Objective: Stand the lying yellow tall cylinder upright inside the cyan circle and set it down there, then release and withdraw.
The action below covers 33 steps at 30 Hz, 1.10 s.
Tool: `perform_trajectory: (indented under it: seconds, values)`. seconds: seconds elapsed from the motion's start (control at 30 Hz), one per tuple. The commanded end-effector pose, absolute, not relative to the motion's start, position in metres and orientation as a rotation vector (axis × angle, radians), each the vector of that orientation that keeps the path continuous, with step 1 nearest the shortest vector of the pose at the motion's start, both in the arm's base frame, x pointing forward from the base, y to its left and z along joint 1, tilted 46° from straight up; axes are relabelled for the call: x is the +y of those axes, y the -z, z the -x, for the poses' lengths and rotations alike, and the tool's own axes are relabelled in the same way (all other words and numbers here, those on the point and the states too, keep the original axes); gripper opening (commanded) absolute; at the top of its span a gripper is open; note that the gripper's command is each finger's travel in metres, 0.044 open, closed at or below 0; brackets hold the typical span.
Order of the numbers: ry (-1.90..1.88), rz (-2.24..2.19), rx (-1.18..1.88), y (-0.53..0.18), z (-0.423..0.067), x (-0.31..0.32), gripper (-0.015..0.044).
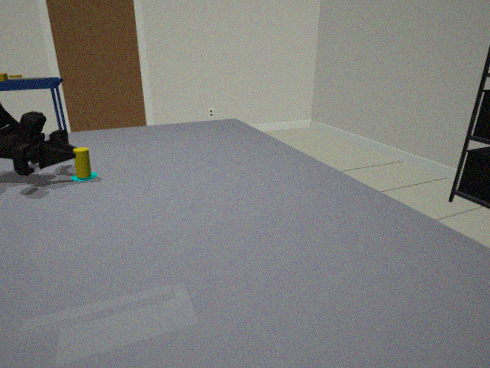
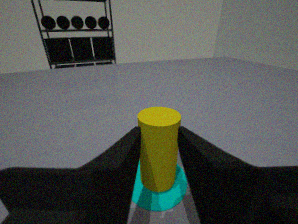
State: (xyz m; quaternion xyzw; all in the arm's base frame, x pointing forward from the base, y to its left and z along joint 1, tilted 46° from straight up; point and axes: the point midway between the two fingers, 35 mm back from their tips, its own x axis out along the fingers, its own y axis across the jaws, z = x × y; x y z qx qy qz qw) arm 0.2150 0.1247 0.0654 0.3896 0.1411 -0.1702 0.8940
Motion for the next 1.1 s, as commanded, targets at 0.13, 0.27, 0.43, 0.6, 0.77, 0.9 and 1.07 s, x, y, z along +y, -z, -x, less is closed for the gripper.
perform_trajectory:
  seconds: [0.13,0.27,0.43,0.6,0.77,0.9,1.07]
  values:
    - [0.354,-0.813,0.284,-0.065,-0.215,0.127,0.0105]
    - [0.354,-0.813,0.284,-0.065,-0.215,0.127,0.0105]
    - [0.354,-0.813,0.284,-0.065,-0.215,0.127,0.0210]
    - [0.354,-0.813,0.284,-0.065,-0.215,0.127,0.0341]
    - [0.354,-0.813,0.284,-0.065,-0.215,0.127,0.0400]
    - [0.356,-0.814,0.286,-0.069,-0.216,0.124,0.0400]
    - [0.362,-0.817,0.291,-0.083,-0.220,0.112,0.0400]
